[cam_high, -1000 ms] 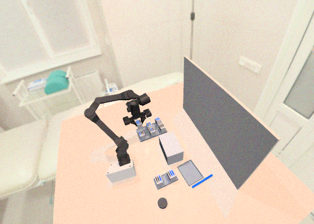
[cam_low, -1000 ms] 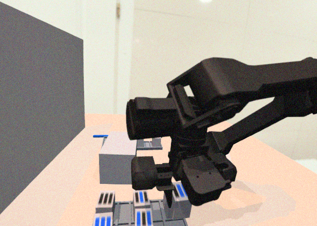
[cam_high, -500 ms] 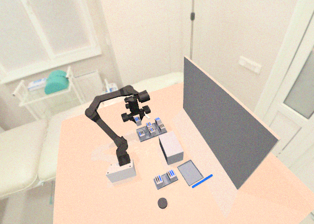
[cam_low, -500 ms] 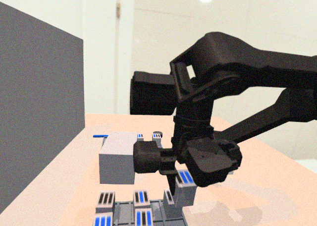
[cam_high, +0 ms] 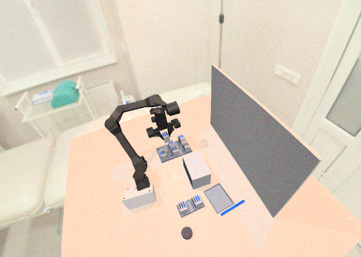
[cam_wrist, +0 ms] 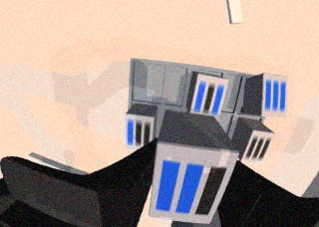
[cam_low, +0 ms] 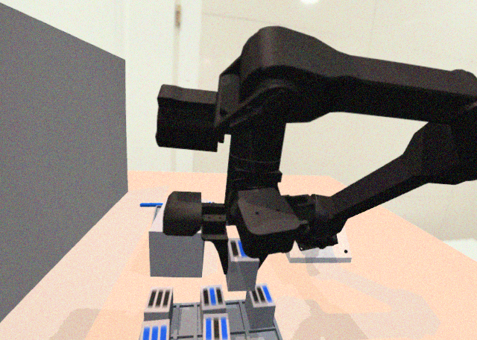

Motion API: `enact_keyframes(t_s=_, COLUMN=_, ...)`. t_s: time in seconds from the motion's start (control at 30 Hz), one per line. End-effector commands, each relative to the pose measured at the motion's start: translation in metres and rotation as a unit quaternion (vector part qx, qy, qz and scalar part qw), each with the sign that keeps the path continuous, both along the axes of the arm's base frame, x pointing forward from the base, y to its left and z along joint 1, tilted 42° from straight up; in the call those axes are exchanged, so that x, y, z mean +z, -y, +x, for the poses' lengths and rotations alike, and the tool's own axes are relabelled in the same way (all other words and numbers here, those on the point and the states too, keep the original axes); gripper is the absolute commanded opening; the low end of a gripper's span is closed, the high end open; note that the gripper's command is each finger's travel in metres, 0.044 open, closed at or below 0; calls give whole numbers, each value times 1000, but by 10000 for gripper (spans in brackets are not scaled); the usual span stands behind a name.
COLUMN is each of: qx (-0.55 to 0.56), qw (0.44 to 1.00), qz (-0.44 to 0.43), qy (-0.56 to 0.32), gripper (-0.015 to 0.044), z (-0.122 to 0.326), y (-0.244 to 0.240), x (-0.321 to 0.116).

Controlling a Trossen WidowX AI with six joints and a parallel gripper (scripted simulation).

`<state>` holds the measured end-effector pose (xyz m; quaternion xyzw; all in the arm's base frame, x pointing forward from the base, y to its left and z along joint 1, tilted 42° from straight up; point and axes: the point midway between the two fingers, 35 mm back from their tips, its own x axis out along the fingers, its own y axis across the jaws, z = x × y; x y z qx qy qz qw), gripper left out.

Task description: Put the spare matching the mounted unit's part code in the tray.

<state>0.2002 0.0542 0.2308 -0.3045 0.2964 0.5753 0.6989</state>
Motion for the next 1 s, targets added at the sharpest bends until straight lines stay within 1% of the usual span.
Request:
enact_keyframes(t_s=0.0, qx=-2, qw=1000, qz=-8, qy=1, gripper=0, z=17, y=14, x=-4)
enact_keyframes(t_s=0.47, qx=-6, qw=1000, qz=-20, qy=0, gripper=0, z=67, y=63, x=-24)
enact_keyframes(t_s=0.7, qx=-35, qw=999, qz=-21, qy=-24, gripper=0, z=81, y=91, x=-40)
enact_keyframes(t_s=0.97, qx=-32, qw=999, qz=-22, qy=-26, gripper=0, z=97, y=119, x=-58)
